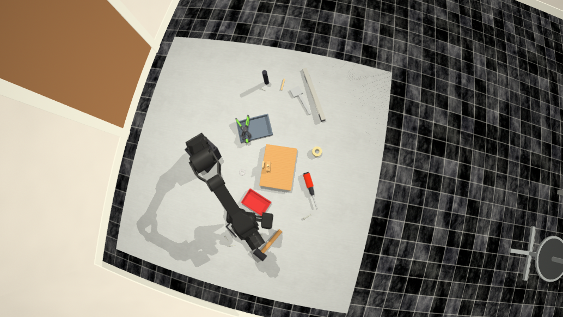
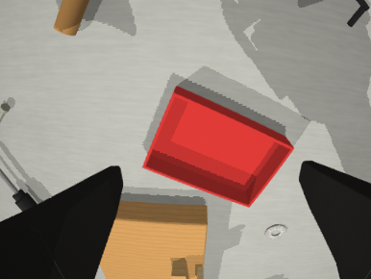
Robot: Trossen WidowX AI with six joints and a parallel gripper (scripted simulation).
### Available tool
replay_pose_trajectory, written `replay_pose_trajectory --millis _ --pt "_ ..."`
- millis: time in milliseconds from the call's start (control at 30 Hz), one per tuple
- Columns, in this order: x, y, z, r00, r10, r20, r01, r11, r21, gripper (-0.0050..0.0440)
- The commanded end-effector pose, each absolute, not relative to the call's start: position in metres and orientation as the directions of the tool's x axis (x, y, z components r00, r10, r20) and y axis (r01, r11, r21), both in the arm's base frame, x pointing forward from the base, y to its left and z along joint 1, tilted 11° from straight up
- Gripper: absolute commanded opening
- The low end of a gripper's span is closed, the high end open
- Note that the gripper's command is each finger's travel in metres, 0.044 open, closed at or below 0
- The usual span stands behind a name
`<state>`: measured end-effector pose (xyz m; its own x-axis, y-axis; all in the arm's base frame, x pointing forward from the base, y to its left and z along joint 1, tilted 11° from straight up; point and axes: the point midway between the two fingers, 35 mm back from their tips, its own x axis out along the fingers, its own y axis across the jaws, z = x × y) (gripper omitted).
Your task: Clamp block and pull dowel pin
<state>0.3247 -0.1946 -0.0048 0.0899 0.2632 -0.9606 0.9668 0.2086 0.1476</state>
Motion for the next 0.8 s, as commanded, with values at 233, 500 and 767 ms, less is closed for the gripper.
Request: replay_pose_trajectory --millis 233,500,767 --pt "0.325 -0.195 -0.005 0.090 0.263 -0.961 0.967 0.209 0.148 0.0400" --pt "0.325 -0.195 -0.005 0.090 0.263 -0.961 0.967 0.209 0.148 0.0400" --pt "0.323 -0.198 0.016 0.090 0.263 -0.961 0.967 0.209 0.148 0.0440"
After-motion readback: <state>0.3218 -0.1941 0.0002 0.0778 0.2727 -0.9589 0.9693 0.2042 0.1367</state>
